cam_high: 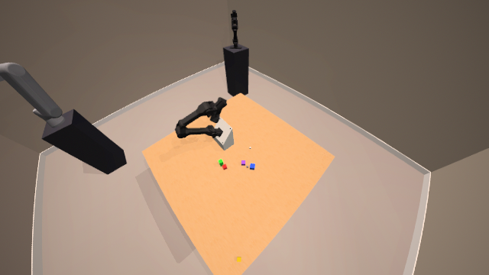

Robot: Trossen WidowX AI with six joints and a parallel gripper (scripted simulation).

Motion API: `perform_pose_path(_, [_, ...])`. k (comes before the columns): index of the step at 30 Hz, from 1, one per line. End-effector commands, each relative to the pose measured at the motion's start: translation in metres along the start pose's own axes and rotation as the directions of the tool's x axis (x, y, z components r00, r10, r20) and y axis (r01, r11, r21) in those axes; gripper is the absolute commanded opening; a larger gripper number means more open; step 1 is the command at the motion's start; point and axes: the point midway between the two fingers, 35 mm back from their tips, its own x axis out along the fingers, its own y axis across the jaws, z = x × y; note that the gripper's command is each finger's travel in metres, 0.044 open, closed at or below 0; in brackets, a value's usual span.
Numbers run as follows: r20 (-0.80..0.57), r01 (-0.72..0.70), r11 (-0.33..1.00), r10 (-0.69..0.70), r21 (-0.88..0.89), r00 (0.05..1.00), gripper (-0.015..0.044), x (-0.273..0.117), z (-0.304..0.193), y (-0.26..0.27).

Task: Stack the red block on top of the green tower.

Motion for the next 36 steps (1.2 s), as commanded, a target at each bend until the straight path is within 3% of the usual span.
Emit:
perform_pose_path(1, [-0.106,0.03,0.953,0.003,0.303,0.994,0.044,-0.007,-0.039,0.008])
perform_pose_path(6, [-0.221,0.119,0.788,0.022,0.604,0.975,0.044,-0.018,-0.081,0.024])
perform_pose_path(10, [-0.274,0.191,0.634,0.034,0.749,0.961,0.044,-0.025,-0.106,0.038])
perform_pose_path(16, [-0.35,0.304,0.347,0.079,0.888,0.933,0.044,-0.036,-0.139,0.064])
perform_pose_path(20, [-0.41,0.401,0.083,0.14,0.912,0.901,0.044,-0.045,-0.161,0.091])
perform_pose_path(27, [-0.473,0.548,-0.376,0.279,0.747,0.836,0.044,-0.06,-0.191,0.146])
perform_pose_path(32, [-0.478,0.608,-0.628,0.392,0.486,0.786,0.044,-0.07,-0.206,0.187])
perform_pose_path(36, [-0.458,0.623,-0.752,0.485,0.218,0.745,0.044,-0.077,-0.213,0.222])
